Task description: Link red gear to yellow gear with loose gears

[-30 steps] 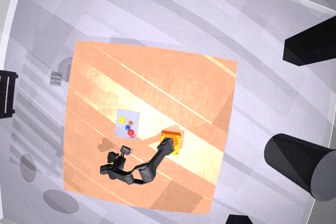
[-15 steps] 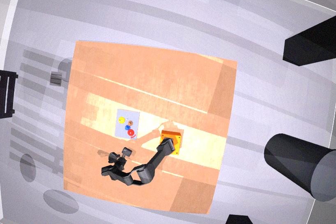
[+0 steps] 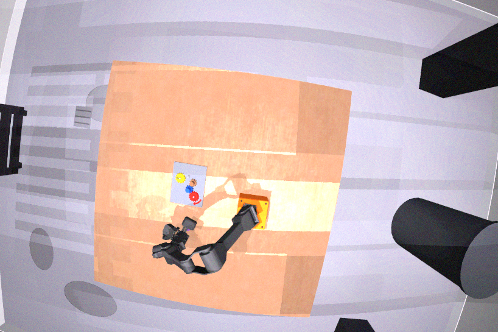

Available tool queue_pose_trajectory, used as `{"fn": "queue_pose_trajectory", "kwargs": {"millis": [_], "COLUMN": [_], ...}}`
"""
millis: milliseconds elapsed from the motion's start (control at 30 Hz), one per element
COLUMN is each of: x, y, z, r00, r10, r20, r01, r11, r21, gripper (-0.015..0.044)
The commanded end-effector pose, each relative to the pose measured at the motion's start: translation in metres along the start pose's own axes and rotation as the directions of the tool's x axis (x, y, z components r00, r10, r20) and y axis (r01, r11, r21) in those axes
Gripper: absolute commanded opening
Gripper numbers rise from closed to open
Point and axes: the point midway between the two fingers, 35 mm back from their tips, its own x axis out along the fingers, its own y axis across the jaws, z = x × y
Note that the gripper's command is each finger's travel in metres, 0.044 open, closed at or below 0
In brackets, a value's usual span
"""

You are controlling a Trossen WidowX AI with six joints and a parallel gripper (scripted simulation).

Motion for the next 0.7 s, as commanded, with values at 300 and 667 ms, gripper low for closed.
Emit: {"fn": "queue_pose_trajectory", "kwargs": {"millis": [300,667], "x": [0.0114,0.0114], "y": [-0.0008,-0.0008], "z": [-0.0019,-0.0019], "r00": [1.000,1.000], "r10": [0.000,0.000], "r20": [-0.007,-0.007], "r01": [0.000,0.000], "r11": [1.000,1.000], "r21": [0.007,0.007], "gripper": [0.0387,0.0099]}}
